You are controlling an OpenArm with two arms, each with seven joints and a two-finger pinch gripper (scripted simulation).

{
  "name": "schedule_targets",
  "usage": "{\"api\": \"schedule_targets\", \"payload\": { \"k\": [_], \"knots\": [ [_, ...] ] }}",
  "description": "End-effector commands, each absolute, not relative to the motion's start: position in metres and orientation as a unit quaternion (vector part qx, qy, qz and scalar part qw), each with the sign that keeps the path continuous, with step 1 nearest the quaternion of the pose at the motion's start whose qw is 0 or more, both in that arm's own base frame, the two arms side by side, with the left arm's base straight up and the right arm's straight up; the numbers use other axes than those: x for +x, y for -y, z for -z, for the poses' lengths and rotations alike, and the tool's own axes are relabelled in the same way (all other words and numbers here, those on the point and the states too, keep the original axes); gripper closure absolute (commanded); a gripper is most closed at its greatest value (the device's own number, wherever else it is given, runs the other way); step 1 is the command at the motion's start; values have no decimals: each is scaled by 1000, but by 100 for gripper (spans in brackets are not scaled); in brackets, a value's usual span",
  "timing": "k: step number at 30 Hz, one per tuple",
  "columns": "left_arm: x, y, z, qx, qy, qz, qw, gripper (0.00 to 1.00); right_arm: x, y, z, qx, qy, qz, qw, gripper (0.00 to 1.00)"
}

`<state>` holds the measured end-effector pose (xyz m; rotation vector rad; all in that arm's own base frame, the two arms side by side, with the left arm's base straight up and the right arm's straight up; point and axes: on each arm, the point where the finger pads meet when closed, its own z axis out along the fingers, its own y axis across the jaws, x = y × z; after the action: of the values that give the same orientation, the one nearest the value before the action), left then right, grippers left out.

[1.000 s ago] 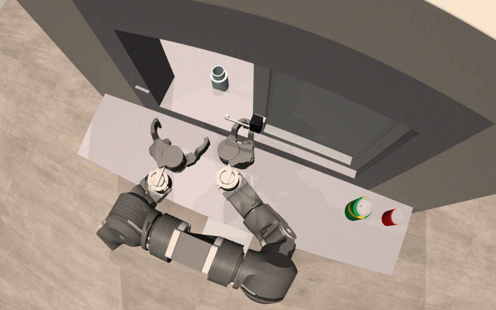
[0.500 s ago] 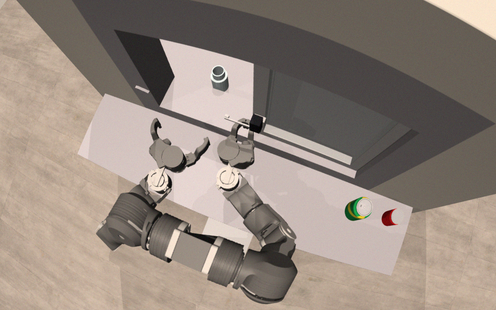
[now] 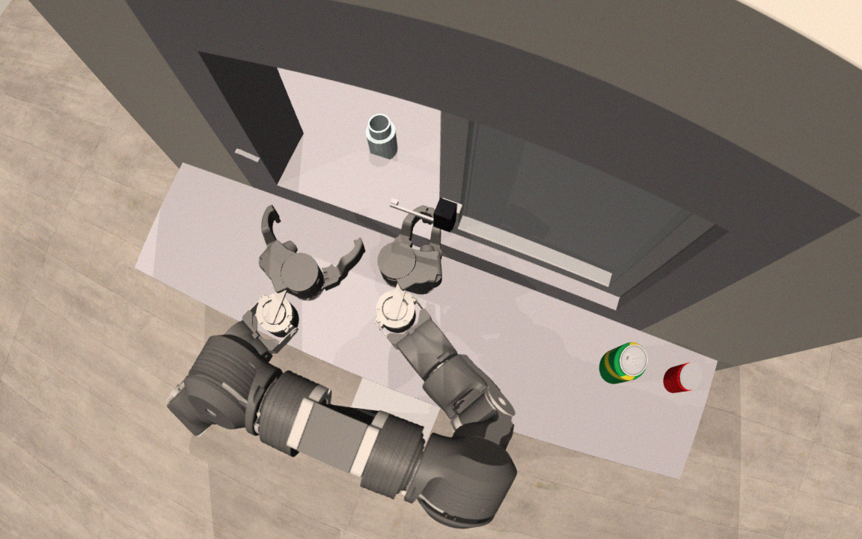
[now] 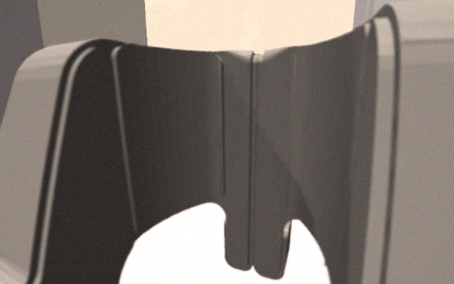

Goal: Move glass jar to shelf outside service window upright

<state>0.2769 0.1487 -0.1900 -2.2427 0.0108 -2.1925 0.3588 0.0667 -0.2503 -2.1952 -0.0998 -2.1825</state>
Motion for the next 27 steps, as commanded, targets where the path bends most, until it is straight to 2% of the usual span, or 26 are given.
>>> {"api": "schedule_targets", "payload": {
  "k": [1,7,21,27],
  "knots": [
    [277,-149,186,-711,-3,703,4,0,363,-62,248,-708,26,705,16,100],
    [277,-147,186,-714,-3,701,3,0,360,-66,248,-707,35,706,26,100],
    [271,-125,149,-710,-3,704,4,0,364,-61,248,-704,81,702,71,100],
    [271,-124,148,-708,-4,706,0,0,358,-67,248,-699,104,702,93,100]
  ]
}}
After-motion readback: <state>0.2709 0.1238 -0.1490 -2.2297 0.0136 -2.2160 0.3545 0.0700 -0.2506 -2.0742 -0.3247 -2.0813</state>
